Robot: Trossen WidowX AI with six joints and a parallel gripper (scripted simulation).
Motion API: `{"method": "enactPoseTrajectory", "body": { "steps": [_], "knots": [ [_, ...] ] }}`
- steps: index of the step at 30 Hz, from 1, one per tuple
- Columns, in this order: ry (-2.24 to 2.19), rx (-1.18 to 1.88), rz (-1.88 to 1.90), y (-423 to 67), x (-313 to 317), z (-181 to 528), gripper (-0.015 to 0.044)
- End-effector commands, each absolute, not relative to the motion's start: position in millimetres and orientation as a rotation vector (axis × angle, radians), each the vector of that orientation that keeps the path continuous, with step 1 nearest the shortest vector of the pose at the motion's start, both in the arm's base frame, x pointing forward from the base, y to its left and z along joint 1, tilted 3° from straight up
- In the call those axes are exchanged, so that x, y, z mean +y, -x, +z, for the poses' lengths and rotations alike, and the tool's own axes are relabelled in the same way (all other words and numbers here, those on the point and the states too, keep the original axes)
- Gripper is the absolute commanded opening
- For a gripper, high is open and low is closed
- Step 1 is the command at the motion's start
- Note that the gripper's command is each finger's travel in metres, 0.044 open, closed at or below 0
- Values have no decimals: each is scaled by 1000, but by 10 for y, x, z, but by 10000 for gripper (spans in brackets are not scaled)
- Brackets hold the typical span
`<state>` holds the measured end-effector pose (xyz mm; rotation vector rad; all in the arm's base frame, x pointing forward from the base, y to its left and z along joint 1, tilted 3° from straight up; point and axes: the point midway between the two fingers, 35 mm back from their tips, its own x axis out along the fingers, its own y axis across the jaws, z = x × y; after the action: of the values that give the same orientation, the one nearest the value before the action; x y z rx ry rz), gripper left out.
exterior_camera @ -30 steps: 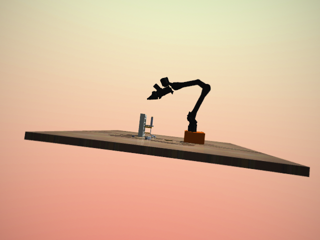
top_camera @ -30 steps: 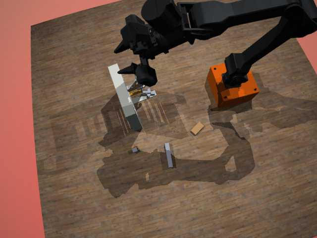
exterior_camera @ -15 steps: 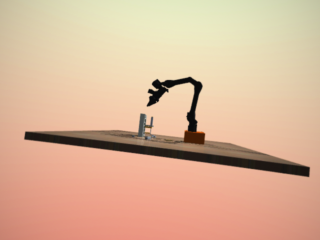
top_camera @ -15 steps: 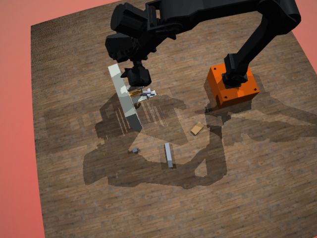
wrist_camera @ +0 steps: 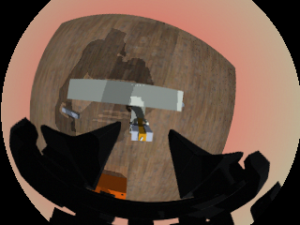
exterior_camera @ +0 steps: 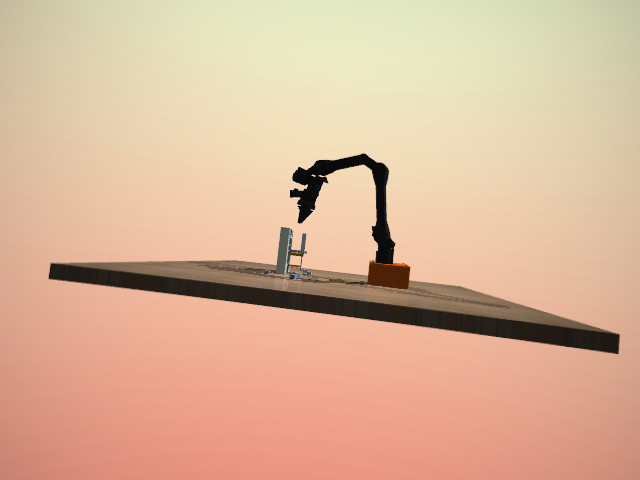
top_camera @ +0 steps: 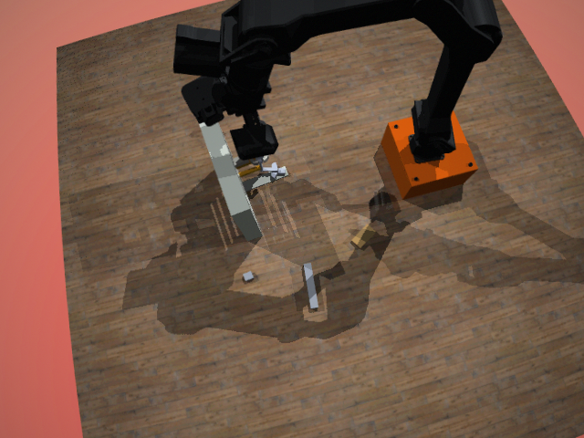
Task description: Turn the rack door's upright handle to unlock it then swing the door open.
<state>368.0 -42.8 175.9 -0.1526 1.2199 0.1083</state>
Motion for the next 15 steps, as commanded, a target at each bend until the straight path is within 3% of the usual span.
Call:
{"method": "enactPoseTrajectory", "body": {
  "steps": [1,15],
  "knots": [
    [149,1312,137,-3642,-458,1691,295],
    [131,1513,202,-3534,-513,1545,295]
  ]
}}
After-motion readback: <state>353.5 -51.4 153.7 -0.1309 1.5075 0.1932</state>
